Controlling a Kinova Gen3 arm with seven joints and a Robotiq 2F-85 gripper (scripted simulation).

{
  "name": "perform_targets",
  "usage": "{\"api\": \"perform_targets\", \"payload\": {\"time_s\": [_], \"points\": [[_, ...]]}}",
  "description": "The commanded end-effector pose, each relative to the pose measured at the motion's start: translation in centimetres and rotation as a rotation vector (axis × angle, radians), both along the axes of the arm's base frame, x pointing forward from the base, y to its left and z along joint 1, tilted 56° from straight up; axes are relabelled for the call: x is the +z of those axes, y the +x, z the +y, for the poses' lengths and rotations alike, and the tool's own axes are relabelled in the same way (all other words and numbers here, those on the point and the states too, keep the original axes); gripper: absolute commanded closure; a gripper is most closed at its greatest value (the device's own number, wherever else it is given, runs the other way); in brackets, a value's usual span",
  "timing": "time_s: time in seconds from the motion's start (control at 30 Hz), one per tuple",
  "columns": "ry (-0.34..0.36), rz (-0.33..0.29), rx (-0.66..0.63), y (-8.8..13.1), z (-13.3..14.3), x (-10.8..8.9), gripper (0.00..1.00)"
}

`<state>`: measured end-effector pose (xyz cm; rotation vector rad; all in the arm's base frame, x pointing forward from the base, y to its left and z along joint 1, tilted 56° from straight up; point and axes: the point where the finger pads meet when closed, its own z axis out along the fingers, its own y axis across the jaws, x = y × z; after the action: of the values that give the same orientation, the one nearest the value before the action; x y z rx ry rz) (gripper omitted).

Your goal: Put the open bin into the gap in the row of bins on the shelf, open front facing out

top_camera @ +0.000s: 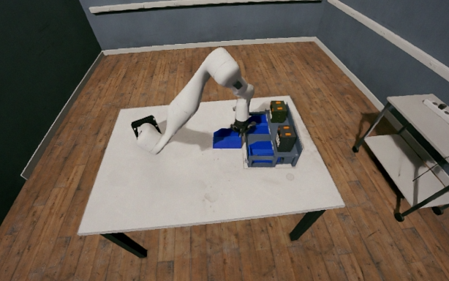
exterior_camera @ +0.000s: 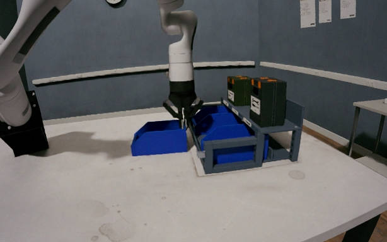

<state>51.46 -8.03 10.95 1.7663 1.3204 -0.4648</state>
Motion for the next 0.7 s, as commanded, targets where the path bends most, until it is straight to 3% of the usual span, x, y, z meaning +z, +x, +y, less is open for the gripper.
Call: {"api": "perform_targets", "payload": {"time_s": [0.0,0.67], "points": [[0.001,-0.001,0.002,0.04,0.1,0.02,0.9],[0.001,-0.001,0.002,-0.12,0.74,0.47,0.9]]}}
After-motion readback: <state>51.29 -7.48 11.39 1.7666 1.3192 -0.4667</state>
